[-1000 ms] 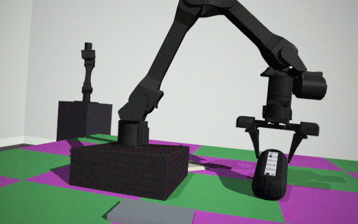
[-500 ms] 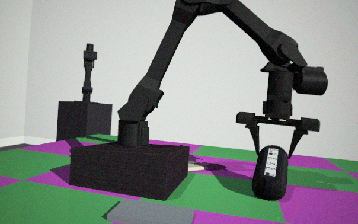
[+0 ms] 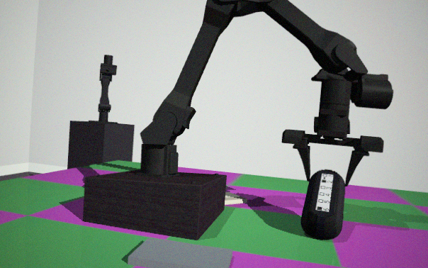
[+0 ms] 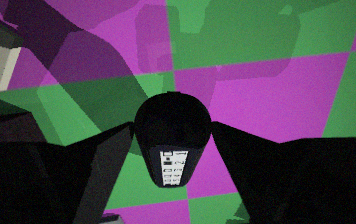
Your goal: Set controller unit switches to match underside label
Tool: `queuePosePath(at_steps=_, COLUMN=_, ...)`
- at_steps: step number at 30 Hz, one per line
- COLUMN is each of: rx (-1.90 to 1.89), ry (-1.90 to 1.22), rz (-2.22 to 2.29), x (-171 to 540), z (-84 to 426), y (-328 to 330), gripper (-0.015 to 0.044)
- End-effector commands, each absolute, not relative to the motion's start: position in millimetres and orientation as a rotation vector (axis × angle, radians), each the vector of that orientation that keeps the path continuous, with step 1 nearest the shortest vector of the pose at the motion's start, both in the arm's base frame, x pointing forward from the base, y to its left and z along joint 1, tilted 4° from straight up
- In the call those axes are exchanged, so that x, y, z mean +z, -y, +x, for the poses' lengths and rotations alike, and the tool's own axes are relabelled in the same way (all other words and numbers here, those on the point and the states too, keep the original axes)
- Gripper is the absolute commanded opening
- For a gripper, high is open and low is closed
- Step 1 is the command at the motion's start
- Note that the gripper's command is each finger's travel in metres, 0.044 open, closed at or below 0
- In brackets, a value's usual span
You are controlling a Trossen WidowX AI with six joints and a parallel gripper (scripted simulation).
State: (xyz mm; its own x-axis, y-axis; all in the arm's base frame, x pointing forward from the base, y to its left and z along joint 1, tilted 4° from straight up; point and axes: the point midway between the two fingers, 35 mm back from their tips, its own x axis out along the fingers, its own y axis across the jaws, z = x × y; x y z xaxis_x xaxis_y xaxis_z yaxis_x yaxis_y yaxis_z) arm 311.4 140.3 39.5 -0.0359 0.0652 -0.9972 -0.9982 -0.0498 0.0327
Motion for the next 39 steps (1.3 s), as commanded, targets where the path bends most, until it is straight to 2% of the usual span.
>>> queuePosePath(at_steps=1, rx=1.290, ry=-1.160, rz=-1.185, x=43.9, z=312.5, y=-135.5, gripper=0.0335)
queuePosePath(at_steps=39, rx=1.289, ry=-1.162, rz=-1.187, x=62.8, z=313.3, y=-111.6, gripper=0.0335)
